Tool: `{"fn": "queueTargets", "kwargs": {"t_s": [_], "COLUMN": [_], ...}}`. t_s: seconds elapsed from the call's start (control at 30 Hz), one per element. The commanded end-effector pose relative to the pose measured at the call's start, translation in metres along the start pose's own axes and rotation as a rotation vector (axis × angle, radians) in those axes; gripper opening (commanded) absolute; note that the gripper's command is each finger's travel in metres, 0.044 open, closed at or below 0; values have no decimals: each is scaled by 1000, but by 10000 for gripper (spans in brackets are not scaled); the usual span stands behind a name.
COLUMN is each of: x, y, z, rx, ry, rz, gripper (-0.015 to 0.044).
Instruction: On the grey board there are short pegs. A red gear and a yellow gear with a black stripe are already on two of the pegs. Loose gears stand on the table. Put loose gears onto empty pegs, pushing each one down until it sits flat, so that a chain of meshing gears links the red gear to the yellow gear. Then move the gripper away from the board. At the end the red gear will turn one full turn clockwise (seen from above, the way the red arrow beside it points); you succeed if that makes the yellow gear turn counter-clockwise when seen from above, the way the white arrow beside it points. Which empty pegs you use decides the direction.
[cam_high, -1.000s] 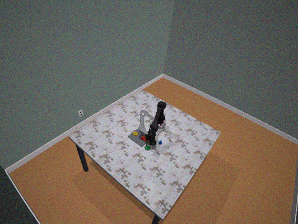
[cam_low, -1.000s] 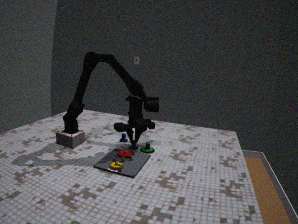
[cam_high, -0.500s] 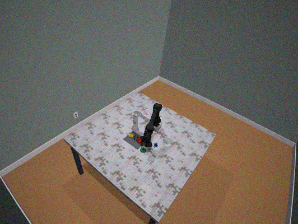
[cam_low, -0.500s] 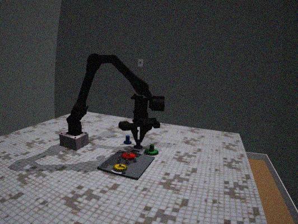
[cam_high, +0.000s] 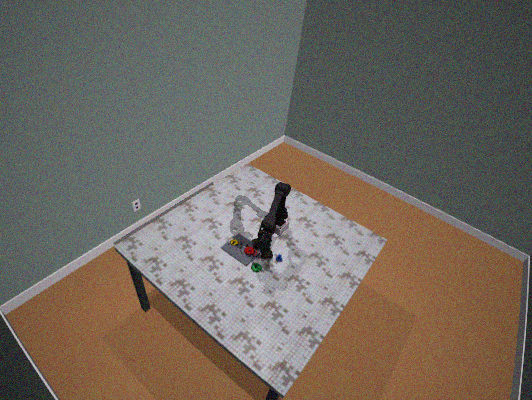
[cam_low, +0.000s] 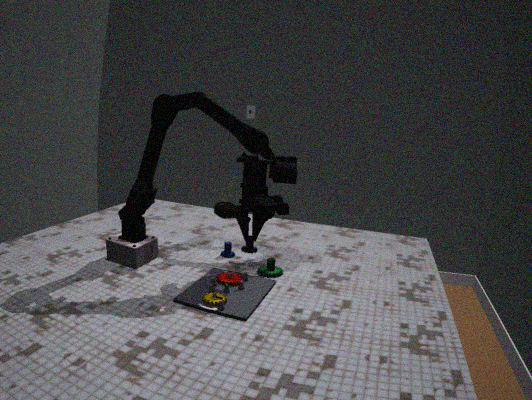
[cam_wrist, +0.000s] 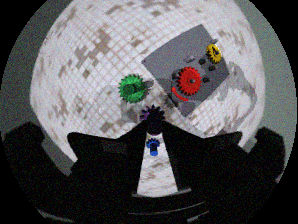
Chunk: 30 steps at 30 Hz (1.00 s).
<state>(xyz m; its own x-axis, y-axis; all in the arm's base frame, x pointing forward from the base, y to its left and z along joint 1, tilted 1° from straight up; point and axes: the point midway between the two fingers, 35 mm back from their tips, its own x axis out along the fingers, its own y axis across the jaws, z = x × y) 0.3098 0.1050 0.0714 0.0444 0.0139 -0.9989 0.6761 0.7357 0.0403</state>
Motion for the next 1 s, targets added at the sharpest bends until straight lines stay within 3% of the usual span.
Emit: {"fn": "queueTargets", "kwargs": {"t_s": [0.0, 0.97], "x": [-13, -88], "y": [2, -6], "z": [0, -5], "rx": [5, 5], "ry": [1, 1], "rz": [10, 9], "gripper": [0, 0]}}
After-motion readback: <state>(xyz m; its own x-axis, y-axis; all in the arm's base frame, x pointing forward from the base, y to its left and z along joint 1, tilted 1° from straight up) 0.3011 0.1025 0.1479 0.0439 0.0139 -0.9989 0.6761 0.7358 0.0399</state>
